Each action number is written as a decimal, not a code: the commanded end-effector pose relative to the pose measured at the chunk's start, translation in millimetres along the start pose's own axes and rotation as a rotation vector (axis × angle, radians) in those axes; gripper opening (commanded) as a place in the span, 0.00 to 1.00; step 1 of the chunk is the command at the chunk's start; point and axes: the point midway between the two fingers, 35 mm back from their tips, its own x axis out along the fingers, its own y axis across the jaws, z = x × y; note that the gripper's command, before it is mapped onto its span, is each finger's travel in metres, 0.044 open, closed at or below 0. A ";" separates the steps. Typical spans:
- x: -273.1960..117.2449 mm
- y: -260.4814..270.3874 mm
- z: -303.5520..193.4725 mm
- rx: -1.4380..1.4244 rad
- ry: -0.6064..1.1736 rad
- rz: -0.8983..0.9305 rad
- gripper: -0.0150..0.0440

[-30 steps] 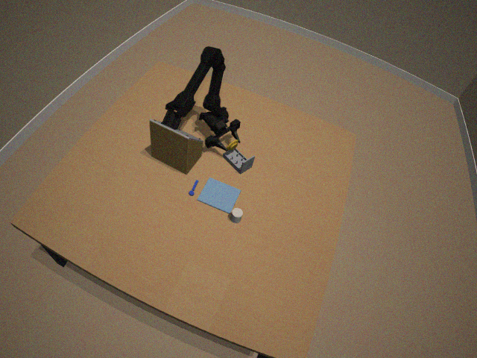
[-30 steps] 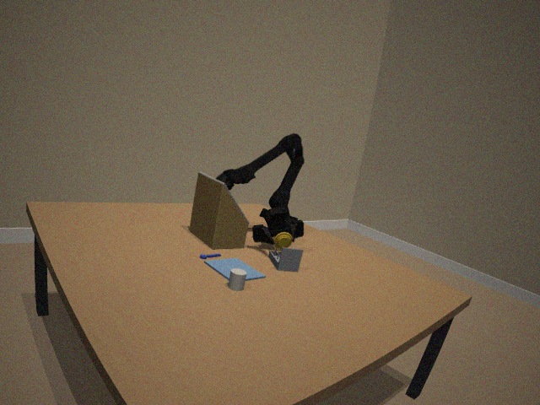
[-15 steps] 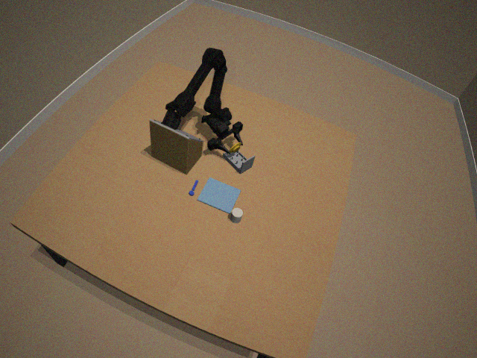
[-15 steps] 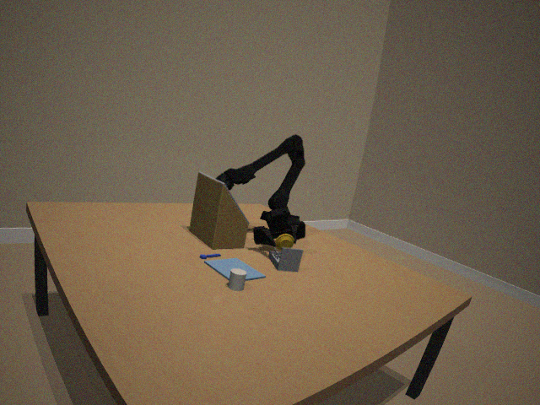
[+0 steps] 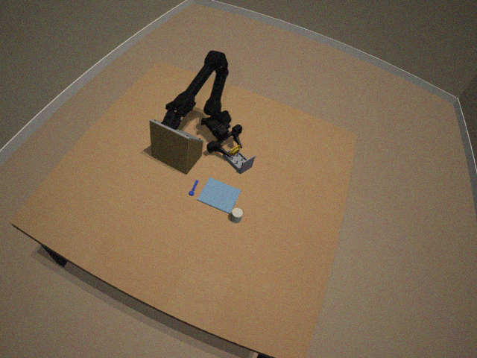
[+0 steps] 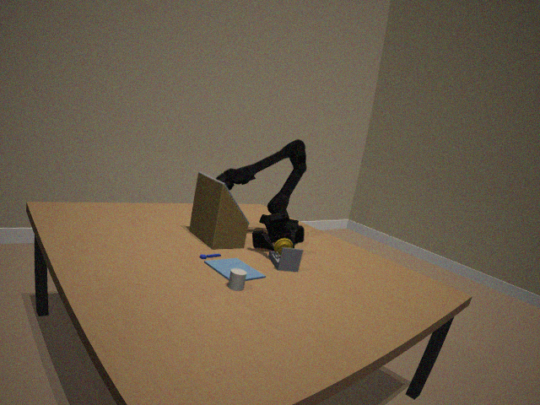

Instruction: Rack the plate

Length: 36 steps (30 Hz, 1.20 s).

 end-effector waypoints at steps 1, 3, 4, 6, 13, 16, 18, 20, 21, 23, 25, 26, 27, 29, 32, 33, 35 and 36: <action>0.0 -0.4 0.4 -0.005 0.000 -0.001 0.25; 0.0 -0.2 0.2 -0.002 0.000 -0.001 0.30; 0.0 0.0 0.1 0.000 0.000 0.000 0.34; 0.0 0.0 0.1 0.000 0.000 0.000 0.43; 0.0 0.0 0.1 0.000 0.000 0.000 0.74; 0.0 0.0 0.1 0.000 0.000 0.000 0.88; 0.0 0.0 0.1 0.000 0.000 0.000 0.93; 0.0 0.0 0.1 0.000 0.000 0.000 0.93; 0.0 0.0 0.1 0.000 0.000 0.000 0.93; 0.0 0.0 0.1 0.000 0.000 0.000 0.93; -0.7 3.2 5.2 0.000 0.000 -0.001 0.93; -1.7 7.0 11.8 0.001 0.000 -0.002 0.93; -2.9 11.3 19.8 0.001 0.000 -0.003 0.93; -5.5 18.6 36.1 0.001 -0.001 -0.005 0.93; -10.0 26.4 60.4 0.000 -0.002 -0.004 0.93; -11.6 28.2 68.4 -0.001 -0.003 -0.003 0.93; -14.2 34.5 82.9 -0.002 -0.005 0.001 0.93; -15.6 37.2 90.3 -0.003 -0.006 0.003 0.93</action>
